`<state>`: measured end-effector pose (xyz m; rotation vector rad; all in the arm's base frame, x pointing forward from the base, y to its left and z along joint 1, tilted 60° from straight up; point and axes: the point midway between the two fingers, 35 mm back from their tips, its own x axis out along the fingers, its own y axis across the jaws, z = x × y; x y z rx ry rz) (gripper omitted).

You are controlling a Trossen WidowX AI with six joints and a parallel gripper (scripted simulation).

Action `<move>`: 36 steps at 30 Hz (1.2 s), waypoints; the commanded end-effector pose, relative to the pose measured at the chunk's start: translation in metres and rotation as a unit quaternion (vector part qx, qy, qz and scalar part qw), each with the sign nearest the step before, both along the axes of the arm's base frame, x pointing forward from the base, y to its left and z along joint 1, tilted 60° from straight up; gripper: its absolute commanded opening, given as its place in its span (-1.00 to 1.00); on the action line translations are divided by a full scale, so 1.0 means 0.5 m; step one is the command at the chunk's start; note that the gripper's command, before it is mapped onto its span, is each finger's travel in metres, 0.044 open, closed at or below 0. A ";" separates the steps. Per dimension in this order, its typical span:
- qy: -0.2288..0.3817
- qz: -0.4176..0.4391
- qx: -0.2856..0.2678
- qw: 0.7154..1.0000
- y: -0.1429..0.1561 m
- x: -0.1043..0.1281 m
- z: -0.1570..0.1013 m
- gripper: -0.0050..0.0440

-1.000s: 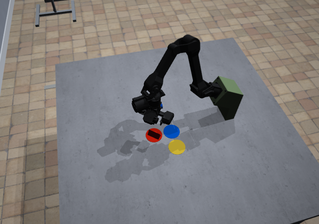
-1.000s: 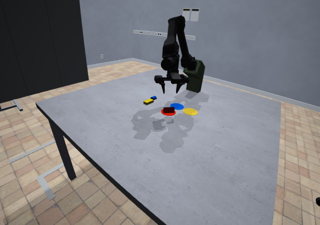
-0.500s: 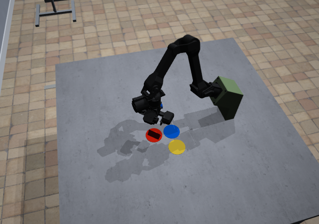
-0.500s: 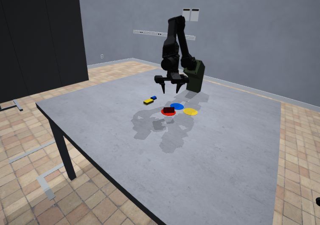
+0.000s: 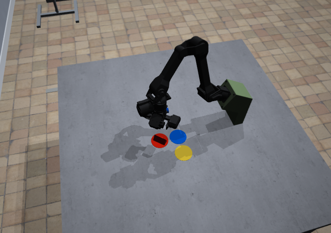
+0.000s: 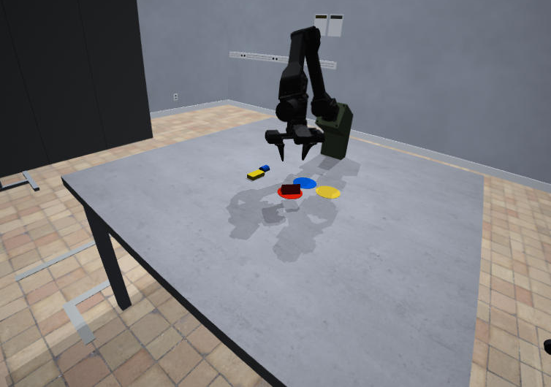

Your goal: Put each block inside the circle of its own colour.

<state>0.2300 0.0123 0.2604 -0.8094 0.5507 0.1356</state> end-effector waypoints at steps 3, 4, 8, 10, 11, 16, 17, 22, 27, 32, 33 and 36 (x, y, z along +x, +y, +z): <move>0.049 0.031 -0.059 0.997 -0.051 0.006 -0.039 0.29; 0.059 0.038 -0.069 0.995 -0.062 0.007 -0.047 0.29; 0.083 0.057 -0.089 0.991 -0.097 0.006 -0.071 0.29; 0.088 0.063 -0.094 0.990 -0.104 0.005 -0.076 0.29; 0.088 0.063 -0.094 0.990 -0.104 0.005 -0.076 0.29; 0.109 0.097 -0.121 0.982 -0.152 -0.005 -0.104 0.29; 0.111 0.103 -0.125 0.981 -0.159 -0.007 -0.108 0.29; 0.113 0.128 -0.143 0.975 -0.196 -0.021 -0.125 0.29; 0.106 0.144 -0.158 0.971 -0.226 -0.034 -0.133 0.29; 0.088 0.160 -0.180 0.967 -0.263 -0.056 -0.143 0.29; 0.084 0.162 -0.185 0.966 -0.269 -0.061 -0.144 0.29; 0.068 0.165 -0.205 0.962 -0.291 -0.075 -0.140 0.29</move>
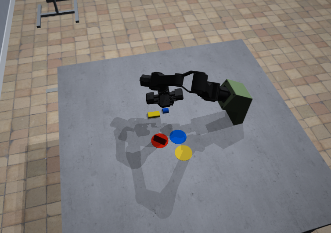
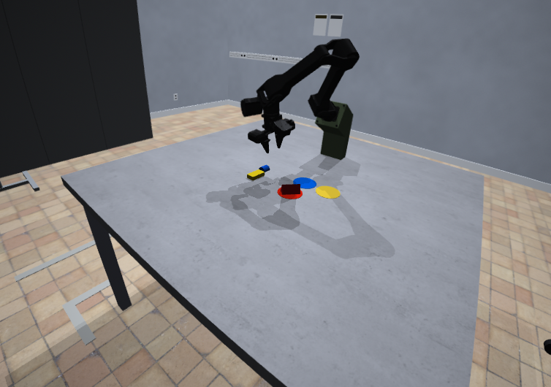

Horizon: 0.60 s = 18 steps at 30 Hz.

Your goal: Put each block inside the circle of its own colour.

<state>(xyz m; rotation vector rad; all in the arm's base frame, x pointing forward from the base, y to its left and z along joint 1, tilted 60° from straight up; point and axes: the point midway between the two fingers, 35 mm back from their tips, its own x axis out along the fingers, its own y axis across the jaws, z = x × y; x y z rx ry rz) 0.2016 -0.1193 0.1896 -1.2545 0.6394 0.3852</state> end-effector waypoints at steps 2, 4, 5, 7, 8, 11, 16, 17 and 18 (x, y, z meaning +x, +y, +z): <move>-0.032 0.031 -0.023 0.999 -0.041 -0.028 0.001 0.29; -0.044 0.034 -0.034 0.998 -0.054 -0.040 0.000 0.29; -0.051 0.035 -0.041 0.997 -0.060 -0.045 0.001 0.29; -0.062 0.039 -0.058 0.996 -0.071 -0.055 0.003 0.29; -0.062 0.039 -0.058 0.996 -0.071 -0.055 0.003 0.29; -0.072 0.042 -0.073 0.994 -0.080 -0.065 0.005 0.29; -0.075 0.042 -0.076 0.993 -0.084 -0.068 0.004 0.29; -0.075 0.042 -0.076 0.993 -0.085 -0.065 0.002 0.29; -0.073 0.043 -0.074 0.994 -0.085 -0.062 -0.005 0.29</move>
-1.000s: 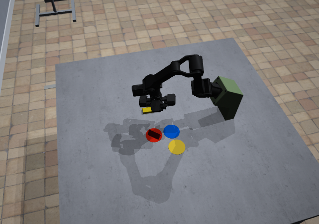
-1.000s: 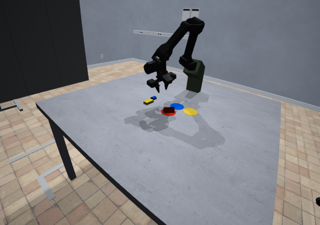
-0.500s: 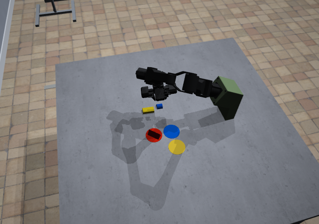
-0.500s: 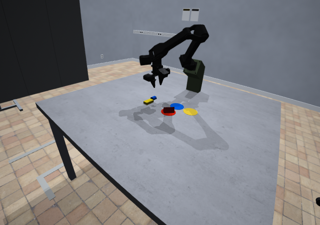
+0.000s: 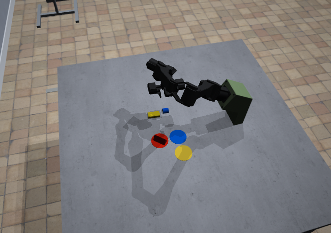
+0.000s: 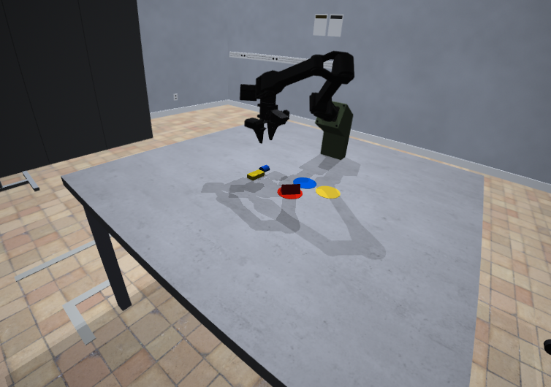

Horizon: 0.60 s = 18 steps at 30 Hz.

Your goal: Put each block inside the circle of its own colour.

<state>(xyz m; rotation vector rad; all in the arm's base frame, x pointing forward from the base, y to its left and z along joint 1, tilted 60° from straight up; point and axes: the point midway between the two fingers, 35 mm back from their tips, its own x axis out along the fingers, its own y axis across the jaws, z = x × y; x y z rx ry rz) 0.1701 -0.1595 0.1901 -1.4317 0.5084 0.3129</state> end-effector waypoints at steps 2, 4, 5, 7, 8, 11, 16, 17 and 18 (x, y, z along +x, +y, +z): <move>0.004 0.006 0.003 1.000 -0.007 0.015 -0.018 0.29; 0.008 0.006 0.006 1.000 -0.011 0.034 -0.033 0.29; 0.010 0.006 0.008 1.000 -0.012 0.047 -0.042 0.29; 0.015 0.006 0.018 1.000 -0.009 0.058 -0.054 0.29; 0.015 0.006 0.018 1.000 -0.009 0.058 -0.054 0.29; 0.015 0.005 0.017 1.000 -0.010 0.085 -0.070 0.29; 0.004 0.004 0.005 1.000 -0.014 0.115 -0.078 0.29; 0.001 0.004 0.000 1.000 -0.015 0.121 -0.078 0.29; -0.001 0.004 -0.001 1.000 -0.015 0.126 -0.079 0.29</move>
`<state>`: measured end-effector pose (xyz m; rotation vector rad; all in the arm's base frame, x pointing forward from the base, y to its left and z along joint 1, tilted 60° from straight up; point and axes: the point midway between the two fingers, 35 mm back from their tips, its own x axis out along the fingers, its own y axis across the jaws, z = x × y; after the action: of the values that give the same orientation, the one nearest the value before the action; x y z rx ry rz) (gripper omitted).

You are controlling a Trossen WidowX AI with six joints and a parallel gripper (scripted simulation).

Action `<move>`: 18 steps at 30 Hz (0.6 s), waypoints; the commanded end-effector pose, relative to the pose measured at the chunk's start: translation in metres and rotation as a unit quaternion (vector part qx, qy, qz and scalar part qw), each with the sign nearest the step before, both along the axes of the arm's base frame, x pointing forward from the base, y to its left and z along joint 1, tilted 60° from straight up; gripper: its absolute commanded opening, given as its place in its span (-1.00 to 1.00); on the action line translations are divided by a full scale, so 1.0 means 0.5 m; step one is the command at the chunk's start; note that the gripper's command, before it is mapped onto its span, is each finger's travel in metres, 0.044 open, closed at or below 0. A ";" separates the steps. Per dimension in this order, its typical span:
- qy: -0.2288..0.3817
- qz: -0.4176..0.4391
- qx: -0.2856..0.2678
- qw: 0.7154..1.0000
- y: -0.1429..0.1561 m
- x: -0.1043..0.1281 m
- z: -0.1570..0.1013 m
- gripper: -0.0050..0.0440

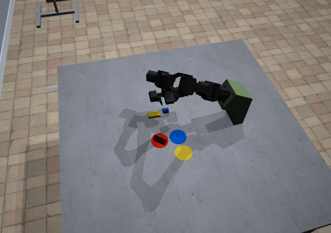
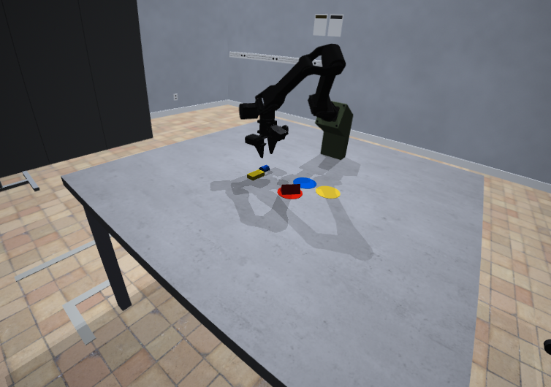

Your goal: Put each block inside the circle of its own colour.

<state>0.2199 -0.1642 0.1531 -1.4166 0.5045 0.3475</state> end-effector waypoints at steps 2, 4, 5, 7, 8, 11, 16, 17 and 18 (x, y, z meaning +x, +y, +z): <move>-0.012 -0.007 -0.012 1.000 -0.005 0.031 -0.006 0.29; -0.012 -0.007 -0.012 1.000 -0.005 0.031 -0.006 0.29; -0.012 -0.007 -0.012 1.000 -0.006 0.032 -0.006 0.29; -0.012 -0.007 -0.012 1.000 -0.006 0.032 -0.006 0.29; -0.012 -0.007 -0.012 1.000 -0.007 0.035 -0.008 0.29; -0.012 -0.007 -0.013 1.000 -0.010 0.058 -0.021 0.29; -0.012 -0.007 -0.013 1.000 -0.012 0.080 -0.034 0.29; -0.012 -0.007 -0.013 1.000 -0.012 0.083 -0.036 0.29; -0.012 -0.007 -0.013 1.000 -0.012 0.086 -0.038 0.29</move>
<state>0.2547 -0.1686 0.1366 -1.4358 0.5010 0.3229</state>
